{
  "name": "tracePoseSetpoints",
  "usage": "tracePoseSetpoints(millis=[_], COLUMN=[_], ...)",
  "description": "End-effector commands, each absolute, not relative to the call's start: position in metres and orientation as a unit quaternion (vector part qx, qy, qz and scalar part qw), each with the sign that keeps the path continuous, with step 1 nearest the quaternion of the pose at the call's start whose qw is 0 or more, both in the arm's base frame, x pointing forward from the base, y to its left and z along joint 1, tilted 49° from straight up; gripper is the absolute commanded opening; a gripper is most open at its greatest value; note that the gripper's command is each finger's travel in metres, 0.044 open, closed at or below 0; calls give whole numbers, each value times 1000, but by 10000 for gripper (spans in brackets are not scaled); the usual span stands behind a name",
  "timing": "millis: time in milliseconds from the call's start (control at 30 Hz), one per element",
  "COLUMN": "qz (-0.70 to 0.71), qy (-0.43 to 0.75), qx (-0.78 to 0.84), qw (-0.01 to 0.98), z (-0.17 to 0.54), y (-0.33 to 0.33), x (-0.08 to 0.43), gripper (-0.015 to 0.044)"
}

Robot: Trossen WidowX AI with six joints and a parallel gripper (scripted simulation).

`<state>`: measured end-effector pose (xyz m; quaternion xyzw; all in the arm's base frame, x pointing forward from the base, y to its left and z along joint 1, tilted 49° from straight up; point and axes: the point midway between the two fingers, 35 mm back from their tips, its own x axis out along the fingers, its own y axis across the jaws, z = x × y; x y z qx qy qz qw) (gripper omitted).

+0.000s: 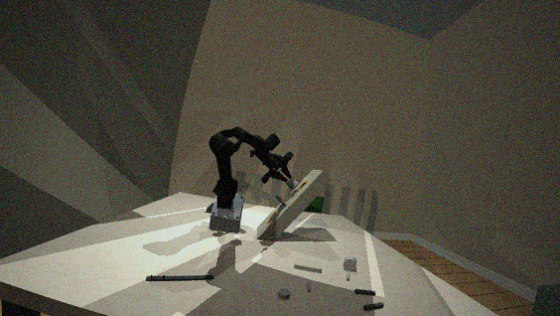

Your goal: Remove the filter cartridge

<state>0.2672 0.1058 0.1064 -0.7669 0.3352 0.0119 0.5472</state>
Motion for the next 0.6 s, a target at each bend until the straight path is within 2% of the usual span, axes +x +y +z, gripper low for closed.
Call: tracePoseSetpoints(millis=[0, 433, 567], qz=[9, 9, 13], qy=[333, 333, 336], qx=[-766, -766, -768], qw=[550, 550, 546], z=[99, 77, 79], y=[97, 72, 76], x=[260, 239, 242], gripper=[0, 0, 105])
